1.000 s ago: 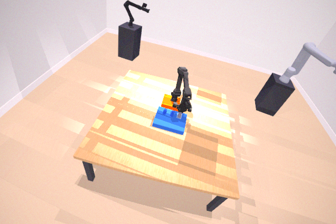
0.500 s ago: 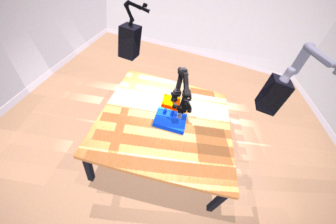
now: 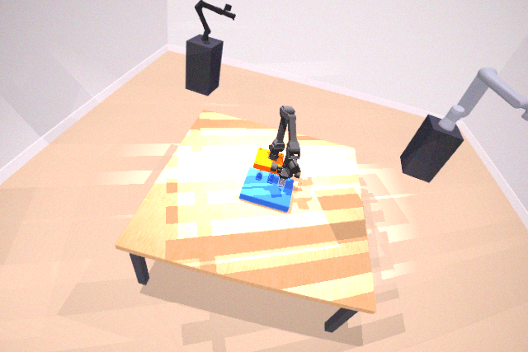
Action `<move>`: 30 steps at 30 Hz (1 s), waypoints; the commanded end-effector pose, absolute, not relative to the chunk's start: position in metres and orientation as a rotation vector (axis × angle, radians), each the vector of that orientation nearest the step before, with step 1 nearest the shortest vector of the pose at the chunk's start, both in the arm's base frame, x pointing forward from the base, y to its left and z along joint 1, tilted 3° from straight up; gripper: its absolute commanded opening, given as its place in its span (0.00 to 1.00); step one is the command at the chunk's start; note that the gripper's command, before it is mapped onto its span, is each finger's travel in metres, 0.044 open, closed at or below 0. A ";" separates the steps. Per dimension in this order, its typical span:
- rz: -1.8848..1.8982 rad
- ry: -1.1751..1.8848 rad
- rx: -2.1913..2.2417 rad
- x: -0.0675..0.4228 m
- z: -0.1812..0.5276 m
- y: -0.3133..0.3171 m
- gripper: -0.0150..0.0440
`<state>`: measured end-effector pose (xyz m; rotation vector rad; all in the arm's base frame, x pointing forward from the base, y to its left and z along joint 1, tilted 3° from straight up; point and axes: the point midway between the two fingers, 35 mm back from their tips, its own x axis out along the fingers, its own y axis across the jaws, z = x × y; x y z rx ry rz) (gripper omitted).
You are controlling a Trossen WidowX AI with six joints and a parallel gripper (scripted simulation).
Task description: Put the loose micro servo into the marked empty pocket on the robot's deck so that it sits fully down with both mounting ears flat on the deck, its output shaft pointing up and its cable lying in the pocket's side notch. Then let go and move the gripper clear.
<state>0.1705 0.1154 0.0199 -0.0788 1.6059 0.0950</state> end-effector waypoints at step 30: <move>0.093 1.598 -0.078 0.284 0.116 0.126 1.00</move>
